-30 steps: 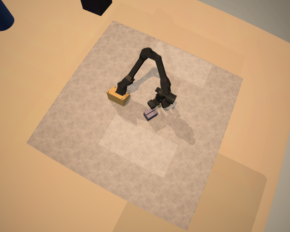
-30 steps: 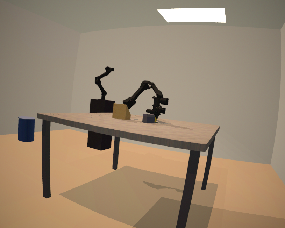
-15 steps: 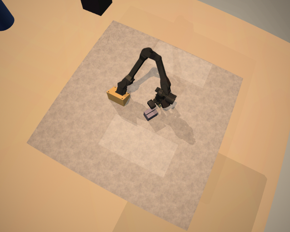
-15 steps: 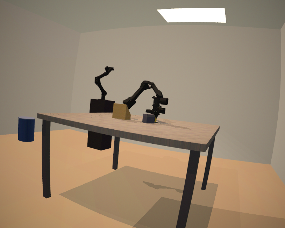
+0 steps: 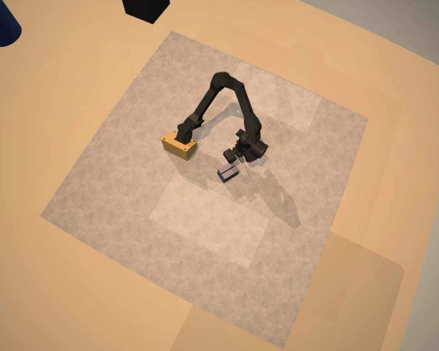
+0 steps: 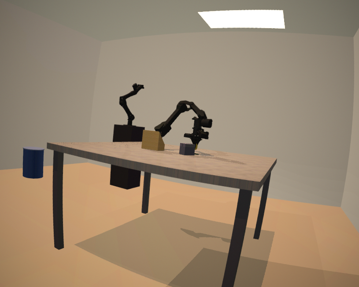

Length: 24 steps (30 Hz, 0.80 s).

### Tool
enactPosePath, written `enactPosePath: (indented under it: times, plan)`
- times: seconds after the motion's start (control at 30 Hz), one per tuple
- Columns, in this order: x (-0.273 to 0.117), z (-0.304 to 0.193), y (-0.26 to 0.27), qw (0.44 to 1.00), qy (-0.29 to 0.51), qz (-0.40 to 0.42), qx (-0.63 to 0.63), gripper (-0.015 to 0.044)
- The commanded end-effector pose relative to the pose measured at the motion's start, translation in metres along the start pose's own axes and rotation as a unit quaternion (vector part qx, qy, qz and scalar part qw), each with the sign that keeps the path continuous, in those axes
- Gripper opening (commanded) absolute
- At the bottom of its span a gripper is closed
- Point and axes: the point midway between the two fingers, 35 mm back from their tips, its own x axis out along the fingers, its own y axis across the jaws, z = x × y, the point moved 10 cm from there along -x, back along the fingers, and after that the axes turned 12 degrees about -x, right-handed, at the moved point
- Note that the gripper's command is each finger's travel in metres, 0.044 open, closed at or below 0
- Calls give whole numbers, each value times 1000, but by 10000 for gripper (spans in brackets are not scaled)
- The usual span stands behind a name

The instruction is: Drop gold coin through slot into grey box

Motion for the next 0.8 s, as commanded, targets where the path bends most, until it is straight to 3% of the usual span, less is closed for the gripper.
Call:
enactPosePath:
  times: [0.0, 0.77]
  plan:
    - [-13, 1, 2, 1000, -8, -1, -6, 0]
    - [-63, -4, 2, 1000, -7, 0, -8, 0]
